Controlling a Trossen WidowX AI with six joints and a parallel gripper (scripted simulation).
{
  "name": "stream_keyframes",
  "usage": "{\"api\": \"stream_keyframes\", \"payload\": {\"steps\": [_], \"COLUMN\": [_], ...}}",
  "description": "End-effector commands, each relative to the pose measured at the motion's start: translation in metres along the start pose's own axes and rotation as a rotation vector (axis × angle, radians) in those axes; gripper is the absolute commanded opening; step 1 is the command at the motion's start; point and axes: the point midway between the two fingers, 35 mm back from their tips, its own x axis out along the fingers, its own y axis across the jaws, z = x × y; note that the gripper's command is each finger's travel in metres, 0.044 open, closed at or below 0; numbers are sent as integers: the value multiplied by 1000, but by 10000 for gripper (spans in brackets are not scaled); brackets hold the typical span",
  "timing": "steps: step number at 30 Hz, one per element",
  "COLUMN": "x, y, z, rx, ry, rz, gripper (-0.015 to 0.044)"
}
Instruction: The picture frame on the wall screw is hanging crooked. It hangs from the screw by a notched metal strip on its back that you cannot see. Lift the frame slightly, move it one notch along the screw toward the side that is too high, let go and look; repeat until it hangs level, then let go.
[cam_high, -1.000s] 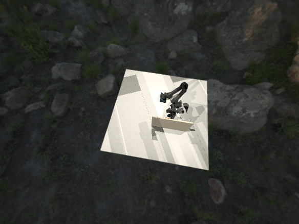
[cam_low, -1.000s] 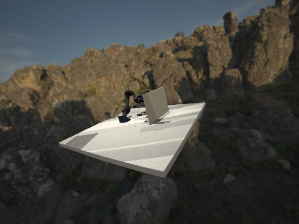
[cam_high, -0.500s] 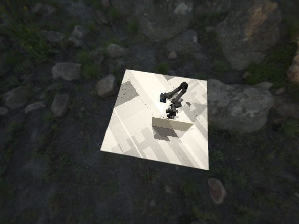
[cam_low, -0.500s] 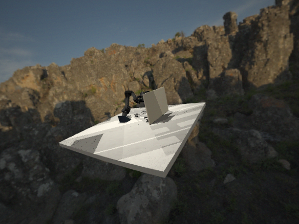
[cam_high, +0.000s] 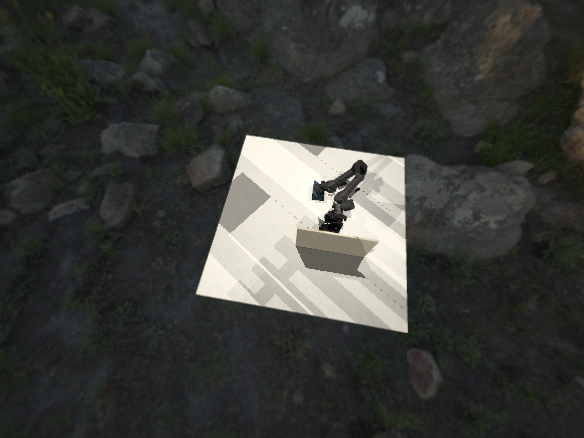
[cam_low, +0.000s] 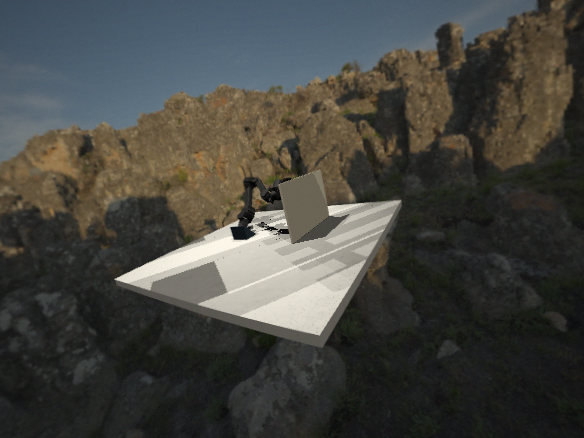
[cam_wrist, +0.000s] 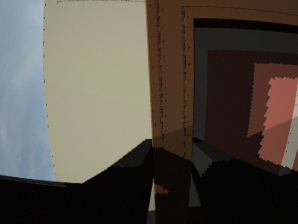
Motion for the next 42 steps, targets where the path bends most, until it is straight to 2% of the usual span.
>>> {"api": "stream_keyframes", "payload": {"steps": [1,28,38,42], "x": [0,0,0,-1], "y": [0,0,0,1], "z": [0,0,0,0], "rx": [21,157,143,137], "ry": [2,2,1,0], "rz": [-1,-1,1,1], "gripper": [0,0,260,260]}}
